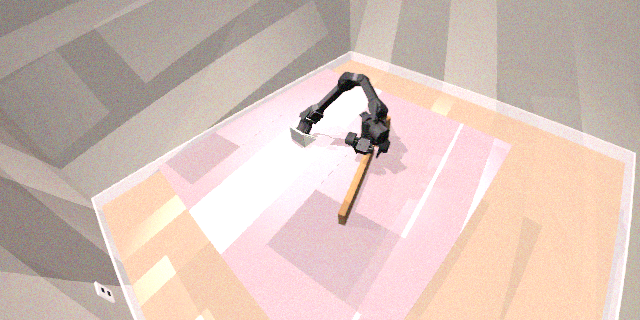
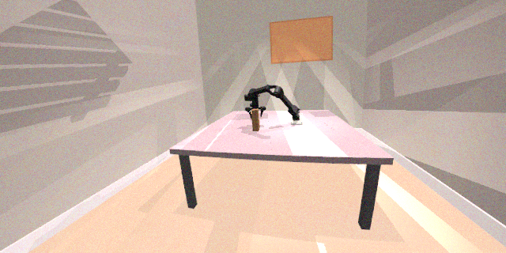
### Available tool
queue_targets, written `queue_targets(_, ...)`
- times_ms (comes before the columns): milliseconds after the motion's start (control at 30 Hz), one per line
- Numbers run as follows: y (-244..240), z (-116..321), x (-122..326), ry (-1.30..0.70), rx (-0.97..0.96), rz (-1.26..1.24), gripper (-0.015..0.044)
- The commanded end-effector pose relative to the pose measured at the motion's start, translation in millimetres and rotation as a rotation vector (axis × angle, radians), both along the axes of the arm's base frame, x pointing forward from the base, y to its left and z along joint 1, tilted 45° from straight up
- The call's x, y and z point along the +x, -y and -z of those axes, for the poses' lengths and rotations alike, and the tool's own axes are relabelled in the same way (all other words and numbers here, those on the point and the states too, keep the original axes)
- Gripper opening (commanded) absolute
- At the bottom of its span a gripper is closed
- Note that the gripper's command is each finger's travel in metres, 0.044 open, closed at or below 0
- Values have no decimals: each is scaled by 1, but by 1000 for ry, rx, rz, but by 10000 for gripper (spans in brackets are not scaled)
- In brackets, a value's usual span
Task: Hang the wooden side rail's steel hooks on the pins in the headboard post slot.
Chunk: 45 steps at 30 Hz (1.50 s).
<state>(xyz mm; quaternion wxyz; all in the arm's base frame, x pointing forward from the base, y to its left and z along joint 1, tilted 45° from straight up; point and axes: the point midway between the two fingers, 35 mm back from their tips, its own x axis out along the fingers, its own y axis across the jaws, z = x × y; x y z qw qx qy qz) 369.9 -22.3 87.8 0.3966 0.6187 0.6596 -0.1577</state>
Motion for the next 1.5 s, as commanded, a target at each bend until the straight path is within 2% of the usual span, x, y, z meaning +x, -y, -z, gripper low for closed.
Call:
queue_targets(0,-6,5,1,-2,4,2,440)
queue_targets(1000,-37,36,2,-1,8,1,440)
queue_targets(1433,-37,36,2,-1,8,1,99)
queue_targets(1467,-37,36,2,-1,8,1,92)
